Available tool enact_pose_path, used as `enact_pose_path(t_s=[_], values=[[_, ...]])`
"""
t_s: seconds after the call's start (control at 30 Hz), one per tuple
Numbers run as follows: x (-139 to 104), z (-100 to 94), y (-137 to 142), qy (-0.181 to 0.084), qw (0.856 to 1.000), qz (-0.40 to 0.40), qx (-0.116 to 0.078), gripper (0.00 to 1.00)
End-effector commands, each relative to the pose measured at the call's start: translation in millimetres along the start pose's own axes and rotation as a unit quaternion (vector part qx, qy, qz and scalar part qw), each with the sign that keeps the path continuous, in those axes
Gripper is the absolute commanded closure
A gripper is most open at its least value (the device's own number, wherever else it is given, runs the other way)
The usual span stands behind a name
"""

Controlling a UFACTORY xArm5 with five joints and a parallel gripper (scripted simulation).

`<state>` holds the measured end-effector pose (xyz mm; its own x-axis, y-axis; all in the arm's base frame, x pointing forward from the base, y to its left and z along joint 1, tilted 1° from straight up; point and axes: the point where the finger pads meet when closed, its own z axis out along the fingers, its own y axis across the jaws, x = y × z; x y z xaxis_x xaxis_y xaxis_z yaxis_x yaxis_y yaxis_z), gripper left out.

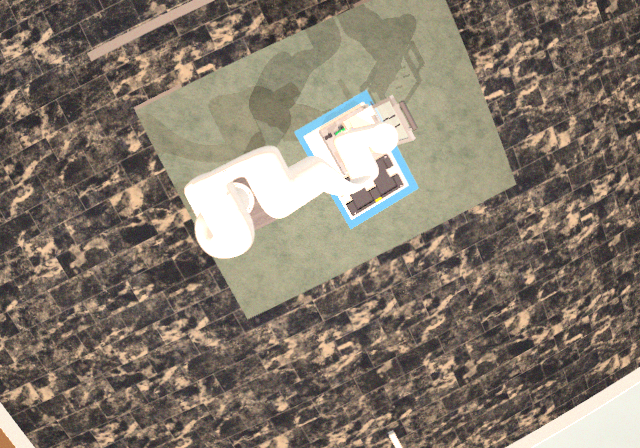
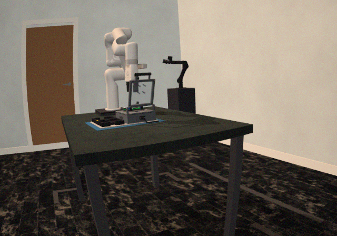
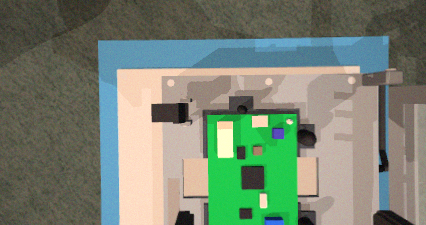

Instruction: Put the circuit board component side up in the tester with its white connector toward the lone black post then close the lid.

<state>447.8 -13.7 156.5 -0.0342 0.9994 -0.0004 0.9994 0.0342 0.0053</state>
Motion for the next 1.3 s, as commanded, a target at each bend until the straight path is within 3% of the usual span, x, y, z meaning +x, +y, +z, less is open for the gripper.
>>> enact_pose_path(t_s=[0.0, 0.27, 0.33, 0.7, 1.27], values=[[0, -26.7, 1, 0.000, 1.000, 0.000, -0.002, 0.00], [-1, -72.3, 1, 0.000, 1.000, 0.000, -0.002, 0.00], [-1, -72.3, 1, 0.000, 1.000, 0.000, -0.002, 0.00], [-1, -118.6, 1, 0.000, 1.000, 0.000, -0.002, 0.00], [-1, -138.0, 1, 0.000, 1.000, 0.000, -0.002, 0.00]])
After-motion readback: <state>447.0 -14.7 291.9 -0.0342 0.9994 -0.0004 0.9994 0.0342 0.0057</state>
